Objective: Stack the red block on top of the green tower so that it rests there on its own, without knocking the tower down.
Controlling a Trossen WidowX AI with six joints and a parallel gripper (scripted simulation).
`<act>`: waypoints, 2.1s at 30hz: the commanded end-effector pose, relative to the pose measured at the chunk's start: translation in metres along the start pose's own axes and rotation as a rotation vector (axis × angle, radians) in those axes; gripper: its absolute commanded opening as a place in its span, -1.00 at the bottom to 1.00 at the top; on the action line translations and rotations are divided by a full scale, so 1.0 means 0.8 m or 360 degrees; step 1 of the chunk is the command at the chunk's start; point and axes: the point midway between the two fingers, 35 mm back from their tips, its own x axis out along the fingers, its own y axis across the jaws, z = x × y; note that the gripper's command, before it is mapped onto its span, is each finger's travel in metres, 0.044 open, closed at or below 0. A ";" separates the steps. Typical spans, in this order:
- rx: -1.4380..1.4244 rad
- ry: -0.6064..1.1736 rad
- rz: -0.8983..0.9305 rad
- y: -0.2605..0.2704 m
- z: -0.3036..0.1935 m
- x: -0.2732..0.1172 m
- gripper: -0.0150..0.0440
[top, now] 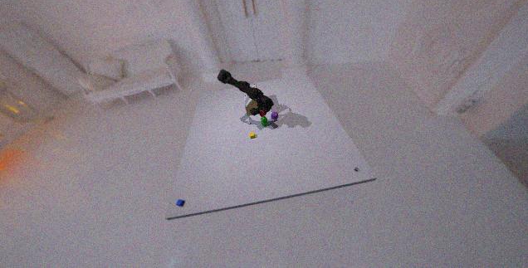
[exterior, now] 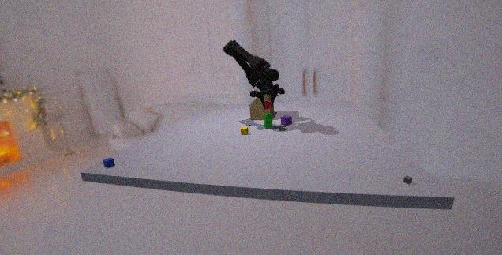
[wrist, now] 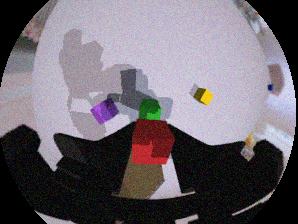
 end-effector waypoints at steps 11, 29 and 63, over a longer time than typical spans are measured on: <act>-0.0001 0.0002 -0.0002 -0.001 0.008 0.045 -0.49; -0.0001 0.0002 -0.0002 -0.001 0.008 0.045 -0.49; 0.0003 0.0004 0.0002 -0.001 0.008 0.045 1.00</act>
